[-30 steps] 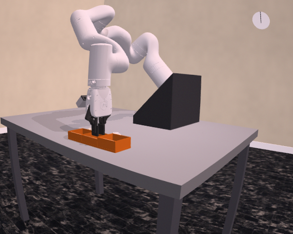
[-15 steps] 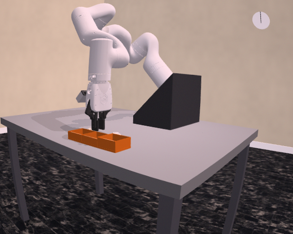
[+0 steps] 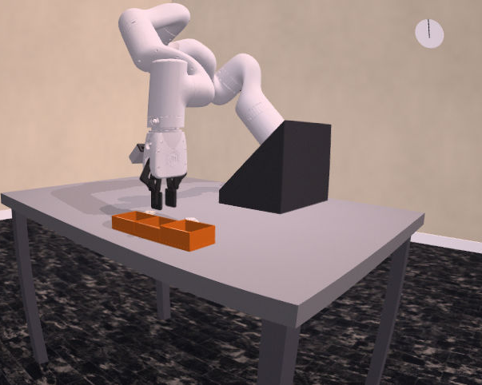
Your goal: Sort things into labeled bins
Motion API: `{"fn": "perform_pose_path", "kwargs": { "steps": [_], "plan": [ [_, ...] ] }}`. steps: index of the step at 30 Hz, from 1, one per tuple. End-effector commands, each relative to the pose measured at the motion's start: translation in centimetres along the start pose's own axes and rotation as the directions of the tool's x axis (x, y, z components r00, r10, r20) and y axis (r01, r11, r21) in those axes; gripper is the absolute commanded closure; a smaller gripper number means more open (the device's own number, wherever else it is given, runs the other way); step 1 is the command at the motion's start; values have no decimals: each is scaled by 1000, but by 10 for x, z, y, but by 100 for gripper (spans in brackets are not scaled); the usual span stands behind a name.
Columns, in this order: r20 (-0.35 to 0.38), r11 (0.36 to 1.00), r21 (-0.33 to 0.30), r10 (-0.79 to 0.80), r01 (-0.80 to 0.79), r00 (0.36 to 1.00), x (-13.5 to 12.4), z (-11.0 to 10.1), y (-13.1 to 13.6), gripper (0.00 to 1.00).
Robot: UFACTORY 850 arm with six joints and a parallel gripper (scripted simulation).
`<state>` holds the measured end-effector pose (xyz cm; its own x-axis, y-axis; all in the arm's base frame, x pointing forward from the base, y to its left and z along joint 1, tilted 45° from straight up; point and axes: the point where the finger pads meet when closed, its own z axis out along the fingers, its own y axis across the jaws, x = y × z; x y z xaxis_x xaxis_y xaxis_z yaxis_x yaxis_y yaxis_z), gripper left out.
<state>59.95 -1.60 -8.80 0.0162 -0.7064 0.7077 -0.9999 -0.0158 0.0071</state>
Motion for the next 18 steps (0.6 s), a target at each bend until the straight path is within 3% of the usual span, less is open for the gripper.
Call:
{"fn": "perform_pose_path", "kwargs": {
  "steps": [1, 7, 14, 18],
  "plan": [
    [2, 992, 7, 127, -127, 992, 6, -3, 22, 59],
    [1, 946, -1, 324, -324, 946, 17, -4, 62, 59],
    [4, 843, 5, 538, -538, 843, 32, -7, 119, 59],
    [5, 841, 6, 542, -542, 841, 38, -7, 139, 59]
  ]
}}
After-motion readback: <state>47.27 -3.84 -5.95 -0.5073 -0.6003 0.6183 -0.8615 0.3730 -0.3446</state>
